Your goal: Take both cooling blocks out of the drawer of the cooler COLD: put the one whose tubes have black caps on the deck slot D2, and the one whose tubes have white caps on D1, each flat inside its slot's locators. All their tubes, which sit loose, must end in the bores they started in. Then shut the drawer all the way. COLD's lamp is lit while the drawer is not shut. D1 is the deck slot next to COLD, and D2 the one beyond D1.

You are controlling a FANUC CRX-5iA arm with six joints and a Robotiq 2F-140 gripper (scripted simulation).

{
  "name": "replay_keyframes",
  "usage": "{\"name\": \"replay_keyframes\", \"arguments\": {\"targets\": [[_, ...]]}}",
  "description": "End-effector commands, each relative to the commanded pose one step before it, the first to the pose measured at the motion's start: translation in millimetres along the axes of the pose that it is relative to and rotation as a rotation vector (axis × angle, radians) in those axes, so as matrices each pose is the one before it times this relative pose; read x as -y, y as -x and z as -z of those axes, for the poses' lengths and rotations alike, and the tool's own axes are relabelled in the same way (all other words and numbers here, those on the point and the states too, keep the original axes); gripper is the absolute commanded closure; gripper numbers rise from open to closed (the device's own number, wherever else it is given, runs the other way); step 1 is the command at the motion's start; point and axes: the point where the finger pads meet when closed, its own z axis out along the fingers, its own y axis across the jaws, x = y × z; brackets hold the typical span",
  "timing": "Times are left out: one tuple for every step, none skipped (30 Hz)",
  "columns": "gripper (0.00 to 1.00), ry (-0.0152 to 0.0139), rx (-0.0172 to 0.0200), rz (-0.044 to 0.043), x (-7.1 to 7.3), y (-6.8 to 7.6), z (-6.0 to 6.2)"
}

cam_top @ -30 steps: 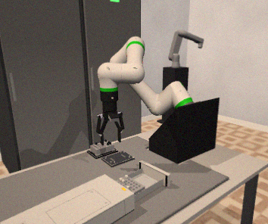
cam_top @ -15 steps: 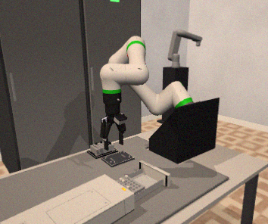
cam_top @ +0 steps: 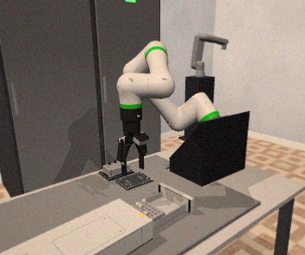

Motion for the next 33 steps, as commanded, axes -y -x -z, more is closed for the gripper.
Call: {"name": "replay_keyframes", "arguments": {"targets": [[0.34, 0.00204, -0.00021, 0.00005, -4.39, -9.57, 1.21], [0.34, 0.00001, -0.00001, 0.0, -1.43, -3.74, 0.02], [0.34, 0.00001, -0.00001, 0.0, -1.43, -3.74, 0.02], [0.34, 0.00001, -0.00001, 0.0, -1.43, -3.75, 0.02], [0.34, 0.00001, -0.00001, 0.0, -1.44, -3.75, 0.02], [0.34, 0.00001, -0.00001, 0.0, -1.44, -3.75, 0.02], [0.34, 0.00001, -0.00001, 0.0, -1.44, -3.75, 0.02], [0.34, 0.00001, -0.00001, 0.0, -1.44, -3.75, 0.02], [0.34, 0.00001, -0.00001, 0.0, -1.44, -3.75, 0.02], [0.34, 0.00001, -0.00001, 0.0, -1.44, -3.75, 0.02], [0.34, 0.00001, -0.00001, 0.0, -1.44, -3.75, 0.02], [0.34, 0.0, 0.0, 0.0, 0.0, 0.0, 0.0], [0.34, 0.0, 0.0, 0.0, 0.0, 0.0, 0.0], [0.34, 0.0, -0.00001, 0.0, -1.35, -3.47, 0.03], [0.34, 0.00001, -0.00001, 0.0, -1.39, -3.62, 0.02], [0.34, 0.00001, -0.00001, 0.0, -1.41, -3.72, 0.02], [0.34, 0.00001, -0.00001, 0.0, -1.43, -3.75, 0.02], [0.34, 0.00001, -0.00001, 0.0, -1.44, -3.75, 0.02], [0.34, 0.00001, -0.00001, 0.0, -1.44, -3.76, 0.02], [0.34, 0.00001, -0.00001, 0.0, -1.44, -3.76, 0.02], [0.34, 0.00001, -0.00001, 0.0, -1.44, -3.76, 0.02], [0.34, 0.00001, -0.00001, 0.0, -1.44, -3.77, 0.02], [0.34, 0.00001, -0.00001, 0.0, -1.44, -3.77, 0.02], [0.34, 0.00001, -0.00001, 0.0, -1.44, -3.76, 0.02], [0.34, 0.00001, -0.00001, 0.0, -1.44, -3.76, 0.02], [0.34, 0.00001, -0.00001, 0.0, -1.44, -3.76, 0.02], [0.34, 0.00001, -0.00001, 0.0, -1.44, -3.76, 0.02], [0.34, 0.00001, -0.00001, 0.0, -1.44, -3.76, 0.02], [0.34, 0.0, 0.0, 0.0, 0.0, 0.0, 0.0], [0.34, 0.0, 0.0, 0.0, 0.0, 0.0, 0.0], [0.34, 0.0, 0.0, 0.0, -1.36, -3.48, 0.03], [0.34, 0.00001, -0.00001, 0.0, -1.39, -3.62, 0.02], [0.34, 0.00001, -0.00001, 0.0, -1.42, -3.73, 0.02]]}}
